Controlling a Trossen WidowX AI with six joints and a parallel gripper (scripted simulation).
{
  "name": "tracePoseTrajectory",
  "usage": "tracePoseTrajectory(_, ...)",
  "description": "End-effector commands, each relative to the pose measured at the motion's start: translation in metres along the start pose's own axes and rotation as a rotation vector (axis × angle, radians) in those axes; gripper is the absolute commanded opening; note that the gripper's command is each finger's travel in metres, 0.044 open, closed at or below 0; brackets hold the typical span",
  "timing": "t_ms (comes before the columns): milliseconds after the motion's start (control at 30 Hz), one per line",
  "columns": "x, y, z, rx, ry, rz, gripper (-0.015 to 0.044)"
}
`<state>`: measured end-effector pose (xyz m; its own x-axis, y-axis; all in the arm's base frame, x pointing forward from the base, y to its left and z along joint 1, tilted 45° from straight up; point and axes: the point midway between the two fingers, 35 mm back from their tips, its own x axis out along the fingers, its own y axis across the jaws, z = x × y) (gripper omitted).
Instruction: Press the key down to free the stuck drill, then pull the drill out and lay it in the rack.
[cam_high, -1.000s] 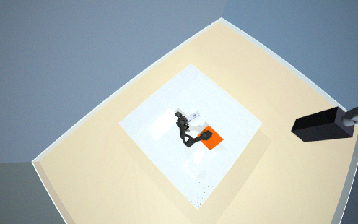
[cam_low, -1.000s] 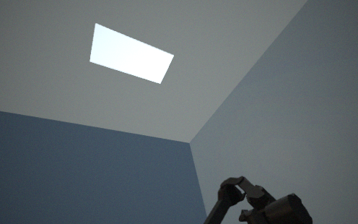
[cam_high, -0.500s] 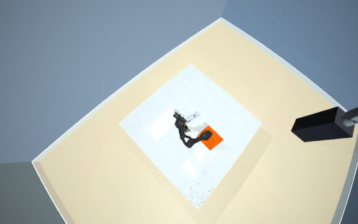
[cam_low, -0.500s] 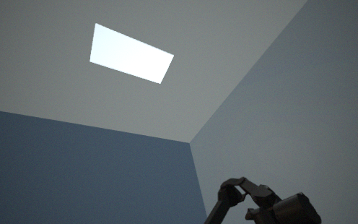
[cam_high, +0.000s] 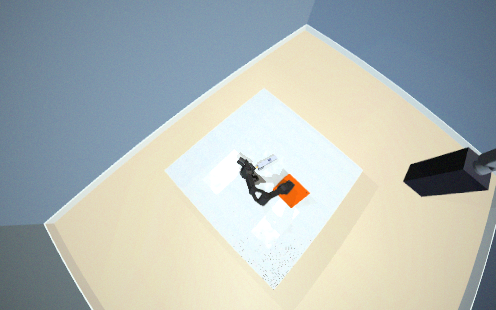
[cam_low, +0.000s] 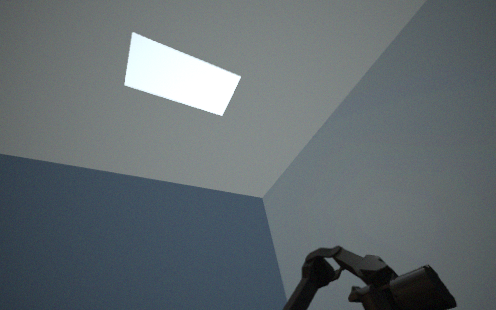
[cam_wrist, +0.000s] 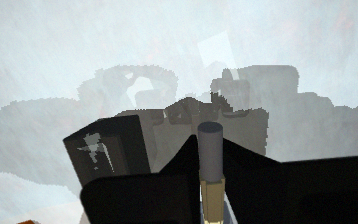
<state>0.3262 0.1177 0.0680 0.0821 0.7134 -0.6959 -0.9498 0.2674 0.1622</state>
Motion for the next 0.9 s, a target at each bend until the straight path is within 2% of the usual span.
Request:
tracePoseTrajectory(0, -0.001, -0.001, 0.006, 0.000, 0.004, -0.004, 0.0000)
tracePoseTrajectory(433, -0.002, -0.001, 0.025, 0.000, 0.003, -0.005, 0.0000)
tracePoseTrajectory(867, -0.011, 0.001, 0.022, 0.000, 0.003, -0.005, 0.0000)
